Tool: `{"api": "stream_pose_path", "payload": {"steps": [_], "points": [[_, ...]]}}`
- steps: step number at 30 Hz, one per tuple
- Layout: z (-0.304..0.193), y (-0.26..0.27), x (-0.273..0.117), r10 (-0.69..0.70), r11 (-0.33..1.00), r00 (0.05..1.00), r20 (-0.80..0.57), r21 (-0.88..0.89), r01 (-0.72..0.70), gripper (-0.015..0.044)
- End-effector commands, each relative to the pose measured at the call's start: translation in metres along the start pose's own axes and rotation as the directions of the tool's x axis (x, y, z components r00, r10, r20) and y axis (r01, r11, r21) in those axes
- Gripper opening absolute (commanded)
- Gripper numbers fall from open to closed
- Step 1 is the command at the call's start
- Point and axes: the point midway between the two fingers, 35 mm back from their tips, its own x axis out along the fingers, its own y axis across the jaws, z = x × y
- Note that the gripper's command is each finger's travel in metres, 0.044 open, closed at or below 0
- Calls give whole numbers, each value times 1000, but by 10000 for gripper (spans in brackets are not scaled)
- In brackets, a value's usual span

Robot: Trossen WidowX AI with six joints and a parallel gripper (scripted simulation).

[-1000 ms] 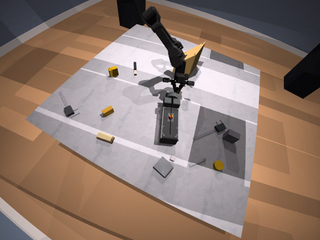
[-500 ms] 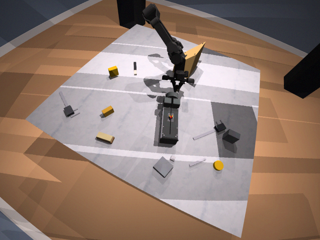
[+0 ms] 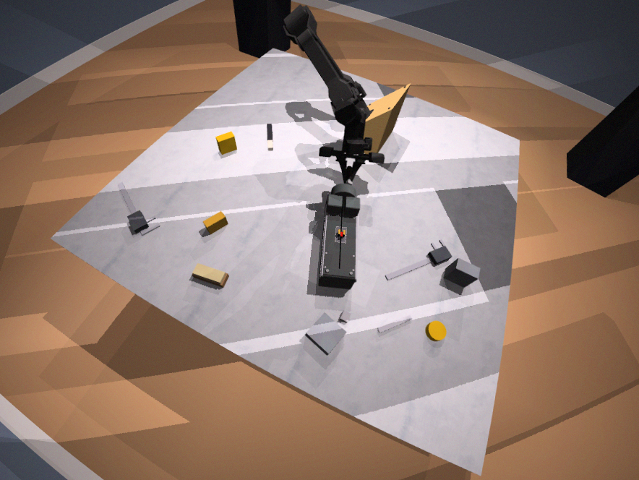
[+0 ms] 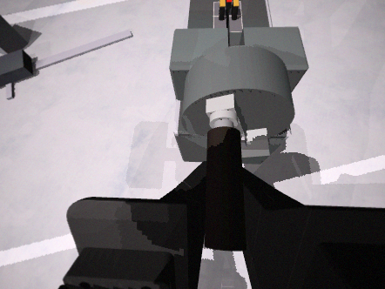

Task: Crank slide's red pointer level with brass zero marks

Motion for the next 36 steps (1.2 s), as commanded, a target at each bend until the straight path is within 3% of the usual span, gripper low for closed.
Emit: {"api": "stream_pose_path", "payload": {"steps": [1,36], "points": [[2,-8,-3,-13,1000,1000,4,3,13,0],[-7,-37,8,-14,1000,1000,3,2,14,0]]}}
